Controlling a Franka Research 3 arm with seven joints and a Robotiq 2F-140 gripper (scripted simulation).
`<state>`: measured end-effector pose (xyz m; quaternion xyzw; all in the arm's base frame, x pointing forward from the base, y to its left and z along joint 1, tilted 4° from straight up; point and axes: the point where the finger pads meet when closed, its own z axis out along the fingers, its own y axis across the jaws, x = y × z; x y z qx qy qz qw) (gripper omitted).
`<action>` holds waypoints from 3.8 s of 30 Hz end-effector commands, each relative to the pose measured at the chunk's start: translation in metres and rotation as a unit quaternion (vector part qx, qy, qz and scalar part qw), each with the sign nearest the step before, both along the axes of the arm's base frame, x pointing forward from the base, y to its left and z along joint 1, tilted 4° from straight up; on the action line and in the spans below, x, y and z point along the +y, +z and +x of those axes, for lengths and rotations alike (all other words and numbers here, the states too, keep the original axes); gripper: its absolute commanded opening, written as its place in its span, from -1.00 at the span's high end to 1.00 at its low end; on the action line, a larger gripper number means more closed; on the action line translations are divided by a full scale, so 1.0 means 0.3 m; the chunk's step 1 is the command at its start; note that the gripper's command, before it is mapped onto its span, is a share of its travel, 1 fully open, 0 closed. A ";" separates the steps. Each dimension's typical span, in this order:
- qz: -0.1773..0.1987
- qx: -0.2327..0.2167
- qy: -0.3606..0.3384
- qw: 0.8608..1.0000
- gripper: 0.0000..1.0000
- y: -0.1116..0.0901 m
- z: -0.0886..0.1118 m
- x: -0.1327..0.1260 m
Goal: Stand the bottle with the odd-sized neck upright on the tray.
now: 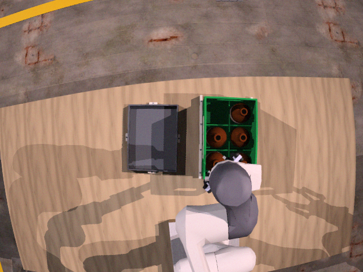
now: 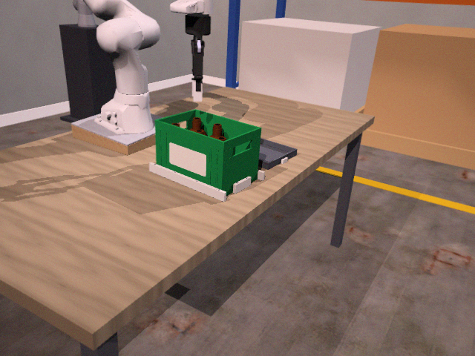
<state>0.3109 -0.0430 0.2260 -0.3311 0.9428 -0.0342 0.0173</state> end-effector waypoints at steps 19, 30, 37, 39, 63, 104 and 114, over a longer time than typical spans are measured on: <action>0.002 0.000 -0.005 1.000 0.12 -0.009 0.001 0.003; 0.002 0.000 -0.005 1.000 0.12 -0.031 0.003 0.001; 0.002 0.000 -0.005 1.000 0.12 -0.060 0.005 0.000; 0.002 0.000 -0.005 1.000 0.12 -0.069 0.005 -0.001; 0.002 0.000 -0.005 1.000 0.12 -0.141 0.010 -0.005; 0.002 0.000 -0.005 1.000 0.12 -0.149 0.011 -0.005; 0.002 0.000 -0.005 1.000 0.12 -0.149 0.011 -0.006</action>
